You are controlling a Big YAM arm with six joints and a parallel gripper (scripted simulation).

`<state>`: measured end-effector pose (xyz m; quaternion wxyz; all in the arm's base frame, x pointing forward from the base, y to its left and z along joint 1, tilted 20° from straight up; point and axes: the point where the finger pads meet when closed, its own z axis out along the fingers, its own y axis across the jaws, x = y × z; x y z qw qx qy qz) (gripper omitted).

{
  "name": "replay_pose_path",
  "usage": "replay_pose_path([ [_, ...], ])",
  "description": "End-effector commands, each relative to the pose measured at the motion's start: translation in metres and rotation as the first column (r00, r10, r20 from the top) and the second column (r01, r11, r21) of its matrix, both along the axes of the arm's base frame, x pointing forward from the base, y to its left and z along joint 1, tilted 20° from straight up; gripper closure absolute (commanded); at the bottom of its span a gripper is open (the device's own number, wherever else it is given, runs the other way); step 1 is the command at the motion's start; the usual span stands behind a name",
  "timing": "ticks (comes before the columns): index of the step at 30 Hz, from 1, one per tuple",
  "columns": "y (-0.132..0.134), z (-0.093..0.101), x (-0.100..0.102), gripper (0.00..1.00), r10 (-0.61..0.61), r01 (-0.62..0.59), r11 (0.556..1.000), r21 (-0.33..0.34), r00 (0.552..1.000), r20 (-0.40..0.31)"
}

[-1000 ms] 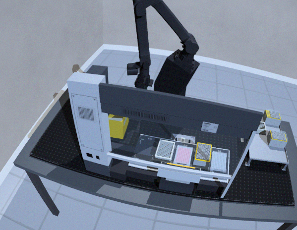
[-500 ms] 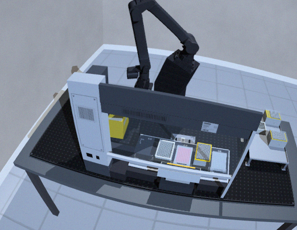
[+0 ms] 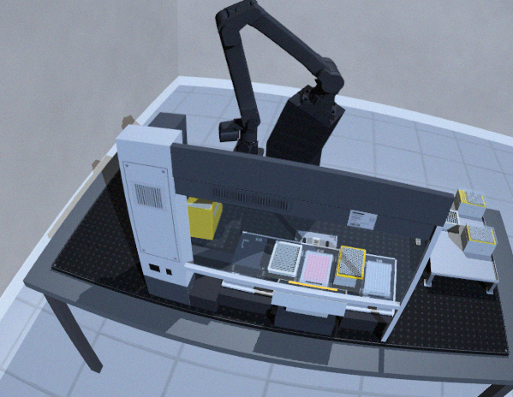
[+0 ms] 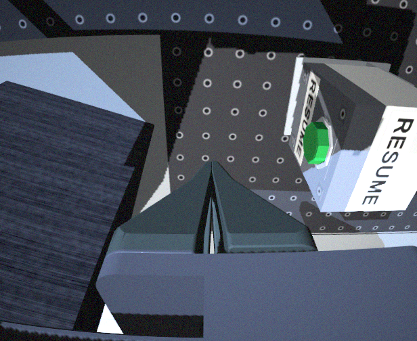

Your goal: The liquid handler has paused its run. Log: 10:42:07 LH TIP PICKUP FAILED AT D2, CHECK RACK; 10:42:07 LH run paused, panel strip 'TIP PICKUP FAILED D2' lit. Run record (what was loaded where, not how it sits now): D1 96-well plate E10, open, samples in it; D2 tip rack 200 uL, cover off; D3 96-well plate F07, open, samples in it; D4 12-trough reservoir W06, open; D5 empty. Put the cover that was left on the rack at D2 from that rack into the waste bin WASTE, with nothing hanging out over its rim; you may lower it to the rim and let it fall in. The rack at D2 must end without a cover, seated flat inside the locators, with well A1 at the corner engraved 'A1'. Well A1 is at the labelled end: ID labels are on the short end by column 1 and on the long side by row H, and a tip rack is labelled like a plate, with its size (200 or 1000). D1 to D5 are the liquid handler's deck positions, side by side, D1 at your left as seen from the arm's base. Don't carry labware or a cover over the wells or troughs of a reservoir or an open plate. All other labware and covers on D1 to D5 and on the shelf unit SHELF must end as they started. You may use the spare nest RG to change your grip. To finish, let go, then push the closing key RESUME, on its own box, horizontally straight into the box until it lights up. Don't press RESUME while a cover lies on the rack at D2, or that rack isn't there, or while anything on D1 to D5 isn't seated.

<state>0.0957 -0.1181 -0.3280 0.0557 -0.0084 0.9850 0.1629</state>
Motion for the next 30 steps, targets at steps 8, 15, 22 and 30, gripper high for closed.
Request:
replay_pose_path([
  [8, 0.006, -0.015, 0.003, 1.00, -0.009, 0.009, 1.000, -0.003, 1.000, 0.000],
  [15, 0.010, -0.026, 0.004, 1.00, -0.009, 0.009, 1.000, -0.003, 1.000, 0.000],
  [22, 0.013, -0.034, 0.005, 1.00, -0.009, 0.009, 1.000, -0.002, 1.000, 0.000],
  [30, 0.014, -0.034, 0.003, 1.00, -0.011, 0.011, 1.000, 0.000, 1.000, -0.001],
])
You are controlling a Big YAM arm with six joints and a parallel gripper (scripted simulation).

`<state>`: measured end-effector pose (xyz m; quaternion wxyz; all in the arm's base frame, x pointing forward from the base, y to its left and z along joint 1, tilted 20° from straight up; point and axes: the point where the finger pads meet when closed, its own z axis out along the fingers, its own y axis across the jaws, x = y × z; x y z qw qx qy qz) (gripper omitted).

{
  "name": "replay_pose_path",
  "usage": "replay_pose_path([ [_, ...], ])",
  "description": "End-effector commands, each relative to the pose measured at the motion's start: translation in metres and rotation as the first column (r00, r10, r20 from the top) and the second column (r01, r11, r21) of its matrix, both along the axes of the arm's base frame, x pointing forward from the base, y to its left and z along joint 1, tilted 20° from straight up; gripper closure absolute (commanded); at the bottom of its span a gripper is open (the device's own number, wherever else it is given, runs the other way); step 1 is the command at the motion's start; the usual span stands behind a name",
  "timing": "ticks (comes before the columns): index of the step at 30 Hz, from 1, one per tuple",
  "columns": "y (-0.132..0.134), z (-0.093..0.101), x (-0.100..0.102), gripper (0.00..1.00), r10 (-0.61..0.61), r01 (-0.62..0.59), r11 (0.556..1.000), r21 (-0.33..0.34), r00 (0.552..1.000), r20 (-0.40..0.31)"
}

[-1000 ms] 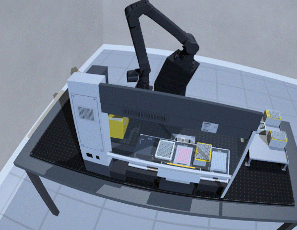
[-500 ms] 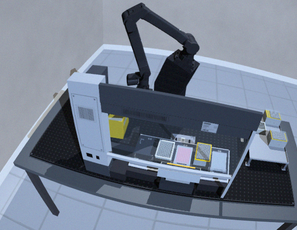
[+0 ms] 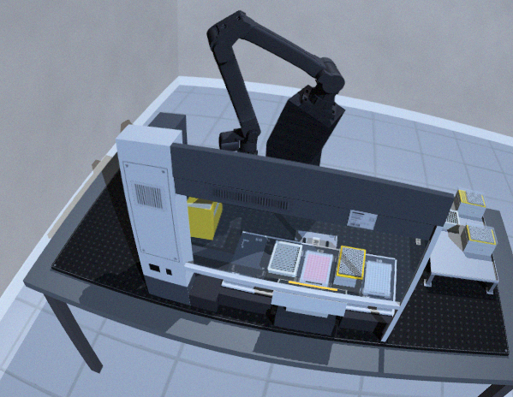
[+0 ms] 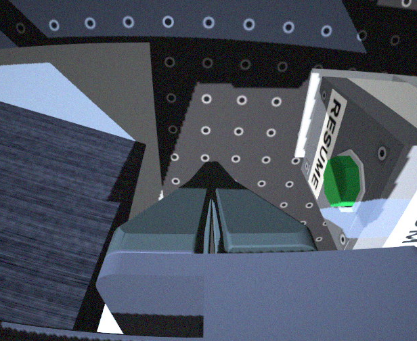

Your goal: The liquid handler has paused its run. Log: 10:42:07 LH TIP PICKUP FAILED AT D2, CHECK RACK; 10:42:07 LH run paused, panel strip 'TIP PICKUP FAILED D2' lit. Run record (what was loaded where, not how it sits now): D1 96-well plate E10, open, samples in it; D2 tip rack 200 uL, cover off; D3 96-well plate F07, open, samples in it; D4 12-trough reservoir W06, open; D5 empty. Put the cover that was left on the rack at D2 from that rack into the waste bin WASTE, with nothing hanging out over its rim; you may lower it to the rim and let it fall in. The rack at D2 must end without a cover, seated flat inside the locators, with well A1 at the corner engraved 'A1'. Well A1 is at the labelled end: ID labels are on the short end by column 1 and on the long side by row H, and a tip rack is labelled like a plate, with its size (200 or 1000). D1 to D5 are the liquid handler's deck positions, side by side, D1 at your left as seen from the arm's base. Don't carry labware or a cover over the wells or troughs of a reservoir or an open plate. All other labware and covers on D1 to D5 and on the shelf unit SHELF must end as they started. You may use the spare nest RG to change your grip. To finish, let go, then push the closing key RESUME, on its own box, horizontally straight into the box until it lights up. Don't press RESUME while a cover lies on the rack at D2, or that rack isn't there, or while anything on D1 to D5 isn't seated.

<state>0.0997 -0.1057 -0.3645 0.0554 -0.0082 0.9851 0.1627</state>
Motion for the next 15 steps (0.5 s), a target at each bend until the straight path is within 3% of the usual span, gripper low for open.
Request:
replay_pose_path([
  [1, 0.002, 0.002, -0.001, 1.00, -0.011, 0.011, 1.000, 0.001, 1.000, 0.000],
  [15, -0.023, -0.005, 0.002, 1.00, -0.013, 0.013, 1.000, -0.010, 1.000, 0.006],
])
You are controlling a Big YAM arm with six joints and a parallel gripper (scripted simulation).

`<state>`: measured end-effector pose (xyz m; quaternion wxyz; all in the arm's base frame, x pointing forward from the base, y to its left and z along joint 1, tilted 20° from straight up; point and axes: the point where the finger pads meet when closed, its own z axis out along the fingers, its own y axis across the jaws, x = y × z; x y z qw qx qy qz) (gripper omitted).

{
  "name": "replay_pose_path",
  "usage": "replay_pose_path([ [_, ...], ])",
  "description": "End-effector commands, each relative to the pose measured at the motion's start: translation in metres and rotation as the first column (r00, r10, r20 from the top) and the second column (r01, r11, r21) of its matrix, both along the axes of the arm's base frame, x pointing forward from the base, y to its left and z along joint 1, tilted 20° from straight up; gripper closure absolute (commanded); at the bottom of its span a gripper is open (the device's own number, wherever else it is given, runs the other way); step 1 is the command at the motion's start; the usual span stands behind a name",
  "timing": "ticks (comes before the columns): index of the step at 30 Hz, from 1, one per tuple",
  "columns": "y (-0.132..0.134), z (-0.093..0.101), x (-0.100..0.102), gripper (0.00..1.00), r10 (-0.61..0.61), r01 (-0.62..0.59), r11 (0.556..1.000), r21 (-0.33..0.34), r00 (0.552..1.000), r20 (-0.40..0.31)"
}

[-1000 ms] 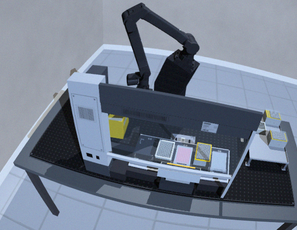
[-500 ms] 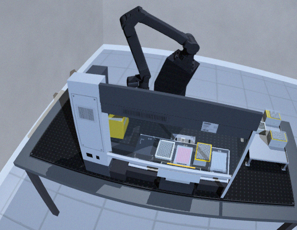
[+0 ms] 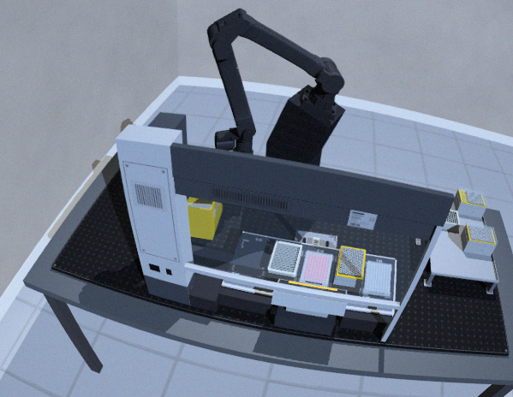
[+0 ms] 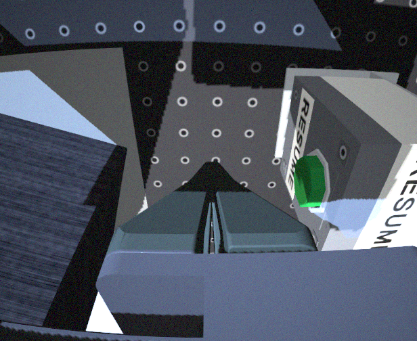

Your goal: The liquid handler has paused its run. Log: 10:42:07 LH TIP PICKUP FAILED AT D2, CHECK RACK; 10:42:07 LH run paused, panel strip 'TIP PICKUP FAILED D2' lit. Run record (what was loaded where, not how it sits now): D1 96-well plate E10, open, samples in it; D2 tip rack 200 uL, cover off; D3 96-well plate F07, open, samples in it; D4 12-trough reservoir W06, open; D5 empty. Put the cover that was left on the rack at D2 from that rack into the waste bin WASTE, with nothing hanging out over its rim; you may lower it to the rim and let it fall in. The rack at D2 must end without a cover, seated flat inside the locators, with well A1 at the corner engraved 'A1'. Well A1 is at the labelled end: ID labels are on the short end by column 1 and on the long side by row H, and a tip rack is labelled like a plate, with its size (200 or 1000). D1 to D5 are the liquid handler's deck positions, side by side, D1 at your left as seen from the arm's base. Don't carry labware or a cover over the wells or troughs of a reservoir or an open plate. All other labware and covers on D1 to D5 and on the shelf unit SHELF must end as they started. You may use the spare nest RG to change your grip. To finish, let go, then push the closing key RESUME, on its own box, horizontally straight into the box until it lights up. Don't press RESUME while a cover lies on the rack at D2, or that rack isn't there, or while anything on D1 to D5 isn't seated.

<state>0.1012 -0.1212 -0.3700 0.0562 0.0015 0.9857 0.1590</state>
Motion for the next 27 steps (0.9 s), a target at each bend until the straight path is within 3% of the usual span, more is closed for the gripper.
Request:
replay_pose_path([
  [1, -0.011, 0.001, 0.001, 1.00, 0.006, -0.006, 1.000, -0.007, 1.000, 0.009],
  [13, -0.030, -0.003, 0.002, 1.00, 0.007, -0.006, 1.000, -0.014, 1.000, 0.011],
  [27, -0.031, -0.006, 0.001, 1.00, 0.014, -0.014, 1.000, -0.003, 1.000, 0.007],
])
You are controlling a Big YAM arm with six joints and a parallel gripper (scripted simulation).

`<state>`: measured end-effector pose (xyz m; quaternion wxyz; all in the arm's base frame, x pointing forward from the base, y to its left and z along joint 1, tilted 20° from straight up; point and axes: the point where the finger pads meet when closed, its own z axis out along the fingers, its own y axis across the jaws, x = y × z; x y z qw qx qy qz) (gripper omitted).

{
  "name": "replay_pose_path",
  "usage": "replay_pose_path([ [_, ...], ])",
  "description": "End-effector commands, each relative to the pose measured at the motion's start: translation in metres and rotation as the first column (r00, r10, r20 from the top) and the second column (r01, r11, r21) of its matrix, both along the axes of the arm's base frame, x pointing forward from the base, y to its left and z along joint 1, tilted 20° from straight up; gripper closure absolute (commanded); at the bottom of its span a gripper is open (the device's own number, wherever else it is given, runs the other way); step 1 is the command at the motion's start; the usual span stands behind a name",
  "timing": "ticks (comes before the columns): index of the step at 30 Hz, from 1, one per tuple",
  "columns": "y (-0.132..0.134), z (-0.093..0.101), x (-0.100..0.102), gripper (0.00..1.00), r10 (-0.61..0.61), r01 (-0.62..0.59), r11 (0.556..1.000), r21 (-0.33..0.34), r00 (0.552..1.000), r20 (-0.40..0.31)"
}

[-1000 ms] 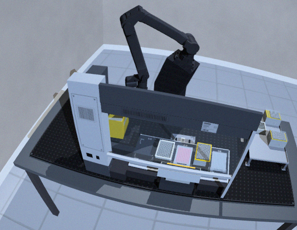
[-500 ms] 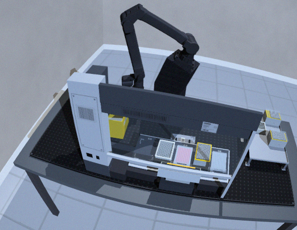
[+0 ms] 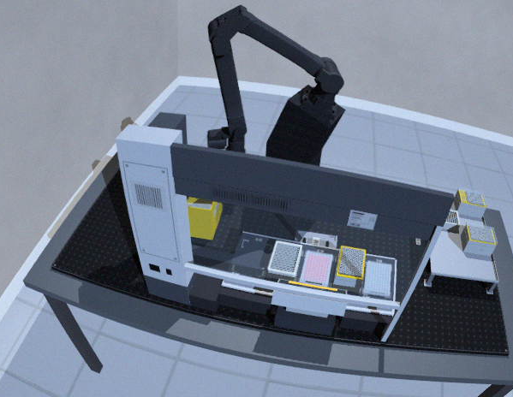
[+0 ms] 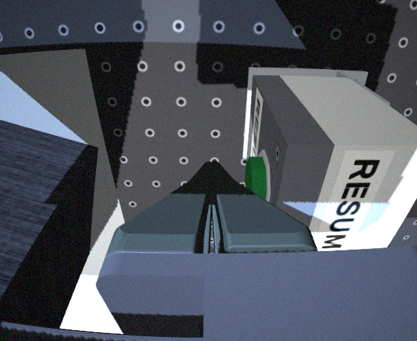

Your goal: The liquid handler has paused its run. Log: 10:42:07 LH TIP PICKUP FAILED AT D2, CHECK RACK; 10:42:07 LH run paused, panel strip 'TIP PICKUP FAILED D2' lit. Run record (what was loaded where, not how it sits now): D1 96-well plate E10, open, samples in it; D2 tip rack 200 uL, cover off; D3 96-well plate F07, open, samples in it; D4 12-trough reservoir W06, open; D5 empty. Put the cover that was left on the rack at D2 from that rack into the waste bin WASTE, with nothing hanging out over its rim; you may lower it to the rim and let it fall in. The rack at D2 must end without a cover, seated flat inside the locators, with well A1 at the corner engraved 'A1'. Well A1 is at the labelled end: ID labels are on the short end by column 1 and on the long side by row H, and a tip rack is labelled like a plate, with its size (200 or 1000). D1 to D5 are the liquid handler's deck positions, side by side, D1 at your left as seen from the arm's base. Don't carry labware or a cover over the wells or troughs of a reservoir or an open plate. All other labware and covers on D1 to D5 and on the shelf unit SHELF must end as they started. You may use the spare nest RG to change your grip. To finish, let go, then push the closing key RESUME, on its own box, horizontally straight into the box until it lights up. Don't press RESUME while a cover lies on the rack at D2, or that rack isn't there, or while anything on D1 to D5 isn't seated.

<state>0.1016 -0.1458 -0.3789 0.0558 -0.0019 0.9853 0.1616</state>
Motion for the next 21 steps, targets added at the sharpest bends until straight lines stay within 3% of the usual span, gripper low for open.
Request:
replay_pose_path([
  [1, -0.0075, 0.0031, 0.0004, 1.00, 0.003, -0.003, 1.000, -0.009, 1.000, 0.008],
  [21, -0.0157, 0.0006, 0.0020, 1.00, 0.005, -0.005, 1.000, -0.014, 1.000, 0.009],
])
